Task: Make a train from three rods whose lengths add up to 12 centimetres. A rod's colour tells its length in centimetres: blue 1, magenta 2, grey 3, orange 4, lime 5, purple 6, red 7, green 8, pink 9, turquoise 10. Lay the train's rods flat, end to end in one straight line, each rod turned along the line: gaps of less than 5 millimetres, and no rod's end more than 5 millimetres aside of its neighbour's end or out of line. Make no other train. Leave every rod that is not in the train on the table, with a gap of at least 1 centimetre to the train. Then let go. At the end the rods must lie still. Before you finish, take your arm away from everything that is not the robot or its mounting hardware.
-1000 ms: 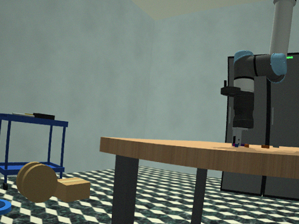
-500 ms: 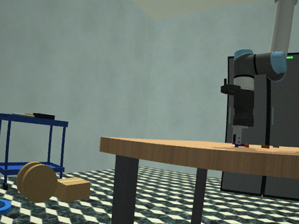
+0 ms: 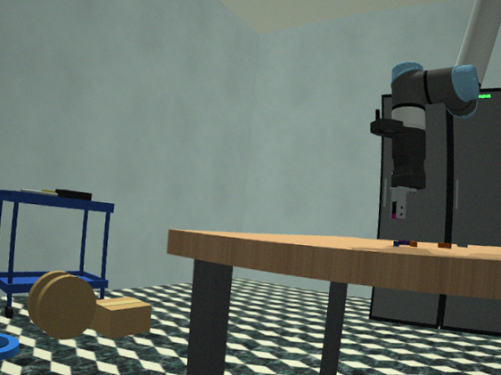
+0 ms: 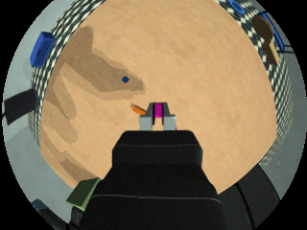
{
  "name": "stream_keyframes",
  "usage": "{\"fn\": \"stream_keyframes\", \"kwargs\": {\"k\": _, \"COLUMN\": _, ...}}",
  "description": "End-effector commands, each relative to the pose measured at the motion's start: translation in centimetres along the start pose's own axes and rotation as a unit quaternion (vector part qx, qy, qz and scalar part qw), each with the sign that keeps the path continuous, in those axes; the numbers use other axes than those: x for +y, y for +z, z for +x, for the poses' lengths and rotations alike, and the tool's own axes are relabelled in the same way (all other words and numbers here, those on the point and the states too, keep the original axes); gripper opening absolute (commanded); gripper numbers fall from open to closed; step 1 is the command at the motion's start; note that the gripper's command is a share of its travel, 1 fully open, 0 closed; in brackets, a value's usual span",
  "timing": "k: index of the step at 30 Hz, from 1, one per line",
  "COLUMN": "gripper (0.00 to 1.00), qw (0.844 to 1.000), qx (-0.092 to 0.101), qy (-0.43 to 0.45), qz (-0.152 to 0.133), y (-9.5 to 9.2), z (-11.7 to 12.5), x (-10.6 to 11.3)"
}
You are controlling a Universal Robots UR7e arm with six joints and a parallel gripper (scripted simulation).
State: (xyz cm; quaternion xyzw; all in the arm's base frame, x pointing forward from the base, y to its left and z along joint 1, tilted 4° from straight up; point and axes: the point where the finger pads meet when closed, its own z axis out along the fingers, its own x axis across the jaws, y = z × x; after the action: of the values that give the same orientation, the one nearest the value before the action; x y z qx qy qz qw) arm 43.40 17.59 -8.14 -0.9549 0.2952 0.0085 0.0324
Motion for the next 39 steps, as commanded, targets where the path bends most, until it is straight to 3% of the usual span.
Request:
{"fn": "stream_keyframes", "kwargs": {"k": 1, "gripper": 0.24, "qw": 1.000, "qx": 0.001, "qy": 0.000, "qz": 0.001, "y": -1.9, "z": 0.0, "x": 0.0}}
{"fn": "stream_keyframes", "kwargs": {"k": 12, "gripper": 0.24, "qw": 1.000, "qx": 0.001, "qy": 0.000, "qz": 0.001, "y": -4.5, "z": 0.0, "x": 0.0}}
{"fn": "stream_keyframes", "kwargs": {"k": 39, "gripper": 0.24, "qw": 0.999, "qx": 0.001, "qy": -0.043, "qz": 0.000, "y": -4.6, "z": 1.0, "x": 0.9}}
